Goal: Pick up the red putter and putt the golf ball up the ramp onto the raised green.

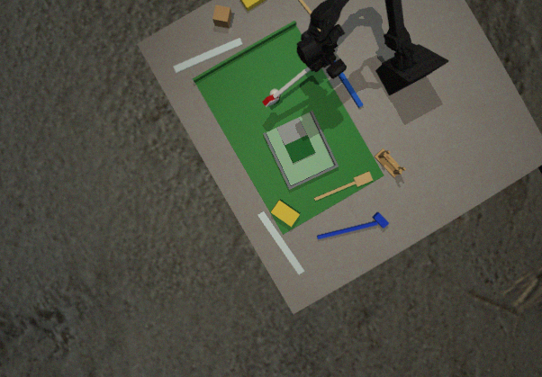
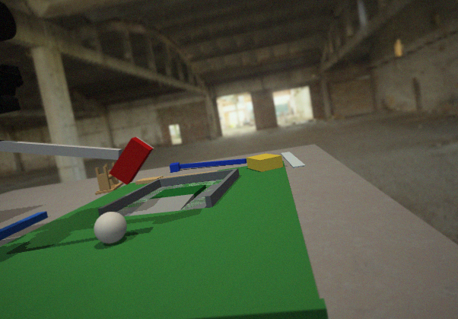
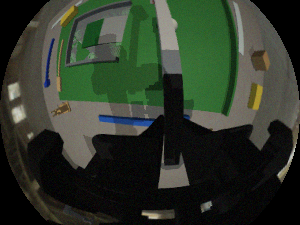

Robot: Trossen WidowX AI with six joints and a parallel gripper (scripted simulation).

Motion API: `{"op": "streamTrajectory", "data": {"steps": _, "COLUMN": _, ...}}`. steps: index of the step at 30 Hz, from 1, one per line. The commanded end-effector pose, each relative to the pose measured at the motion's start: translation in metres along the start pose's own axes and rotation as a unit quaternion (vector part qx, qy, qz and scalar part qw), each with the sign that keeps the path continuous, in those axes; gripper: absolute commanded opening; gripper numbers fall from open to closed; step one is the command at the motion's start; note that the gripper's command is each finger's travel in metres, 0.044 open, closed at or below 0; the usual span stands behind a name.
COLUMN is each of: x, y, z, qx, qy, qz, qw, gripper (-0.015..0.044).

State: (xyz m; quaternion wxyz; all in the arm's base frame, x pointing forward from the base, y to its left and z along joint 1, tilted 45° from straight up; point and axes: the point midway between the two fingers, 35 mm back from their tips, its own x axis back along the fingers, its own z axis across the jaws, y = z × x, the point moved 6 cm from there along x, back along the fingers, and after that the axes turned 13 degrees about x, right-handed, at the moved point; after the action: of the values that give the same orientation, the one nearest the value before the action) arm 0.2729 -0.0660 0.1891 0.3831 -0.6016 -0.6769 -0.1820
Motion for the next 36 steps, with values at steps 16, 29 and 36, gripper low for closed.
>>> {"op": "streamTrajectory", "data": {"steps": 16, "x": -0.024, "y": -0.032, "z": -0.03, "qx": -0.106, "qy": -0.023, "qz": 0.014, "qw": 0.994, "gripper": 0.0}}
{"op": "streamTrajectory", "data": {"steps": 29, "x": -0.045, "y": -0.033, "z": -0.031, "qx": -0.106, "qy": -0.024, "qz": 0.015, "qw": 0.994, "gripper": 0.0}}
{"op": "streamTrajectory", "data": {"steps": 36, "x": -0.056, "y": -0.034, "z": -0.032, "qx": -0.106, "qy": -0.025, "qz": 0.015, "qw": 0.994, "gripper": 0.0}}
